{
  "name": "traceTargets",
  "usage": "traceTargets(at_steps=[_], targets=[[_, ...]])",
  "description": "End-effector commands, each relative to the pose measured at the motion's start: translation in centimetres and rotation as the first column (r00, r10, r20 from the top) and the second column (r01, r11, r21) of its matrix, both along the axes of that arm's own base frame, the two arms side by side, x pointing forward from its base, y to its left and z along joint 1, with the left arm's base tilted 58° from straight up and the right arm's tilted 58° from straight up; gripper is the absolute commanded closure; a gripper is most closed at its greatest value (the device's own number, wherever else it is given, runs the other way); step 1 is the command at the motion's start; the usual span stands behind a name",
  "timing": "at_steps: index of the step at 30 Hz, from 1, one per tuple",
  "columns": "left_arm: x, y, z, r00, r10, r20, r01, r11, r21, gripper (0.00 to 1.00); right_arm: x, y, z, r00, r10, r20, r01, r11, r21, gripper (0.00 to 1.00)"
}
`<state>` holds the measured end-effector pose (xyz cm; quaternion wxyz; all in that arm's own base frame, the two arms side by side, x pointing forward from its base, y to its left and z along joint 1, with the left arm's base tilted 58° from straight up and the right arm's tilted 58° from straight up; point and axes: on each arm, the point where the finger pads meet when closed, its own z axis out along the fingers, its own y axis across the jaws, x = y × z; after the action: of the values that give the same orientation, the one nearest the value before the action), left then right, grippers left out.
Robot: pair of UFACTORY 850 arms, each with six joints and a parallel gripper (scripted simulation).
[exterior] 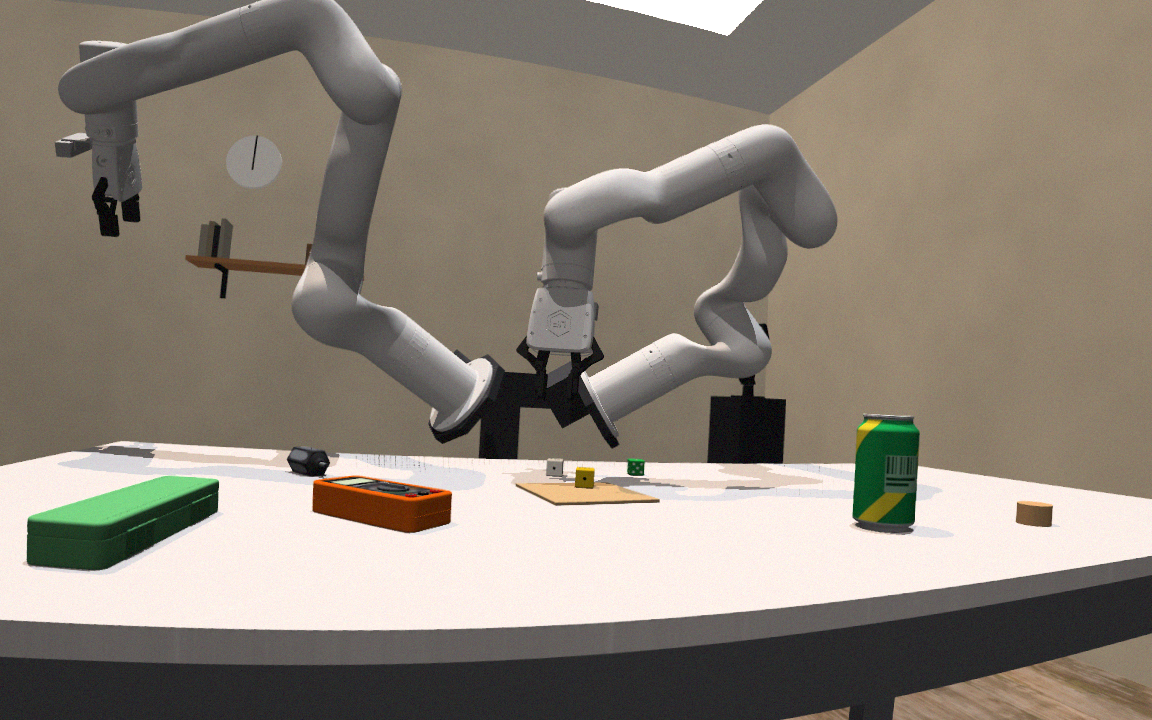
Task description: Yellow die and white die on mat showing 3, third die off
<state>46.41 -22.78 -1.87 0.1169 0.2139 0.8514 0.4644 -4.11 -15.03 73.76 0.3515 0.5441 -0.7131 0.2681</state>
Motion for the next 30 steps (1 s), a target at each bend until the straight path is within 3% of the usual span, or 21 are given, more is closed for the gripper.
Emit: traceTargets(at_steps=[1,4,5,21,26,30], targets=[[0.45,-0.27,0.19,0.996,0.081,-0.043,-0.079,0.996,0.046,0.57,0.01,0.04,0.09,1.0,0.0,0.0,0.0,1.0,-0.002,0.0],[0.45,-0.29,0.19,0.996,0.083,-0.044,-0.081,0.996,0.047,0.57,0.01,0.04,0.09,1.0,0.0,0.0,0.0,1.0,-0.002,0.0],[0.45,-0.29,0.19,0.996,0.083,-0.044,-0.081,0.996,0.047,0.0,0.01,0.04,0.09,1.0,0.0,0.0,0.0,1.0,-0.002,0.0],[0.45,-0.27,0.18,0.996,0.074,-0.058,-0.071,0.996,0.054,0.0,0.01,0.04,0.09,1.0,0.0,0.0,0.0,1.0,-0.002,0.0],[0.45,-0.18,0.13,0.992,0.034,-0.12,-0.024,0.996,0.082,0.0,0.01,0.04,0.09,1.0,0.0,0.0,0.0,1.0,-0.002,0.0],[0.44,-0.03,0.05,0.975,-0.025,-0.22,0.053,0.991,0.12,0.0,0.01,0.04,0.09,1.0,0.0,0.0,0.0,1.0,-0.002,0.0]])
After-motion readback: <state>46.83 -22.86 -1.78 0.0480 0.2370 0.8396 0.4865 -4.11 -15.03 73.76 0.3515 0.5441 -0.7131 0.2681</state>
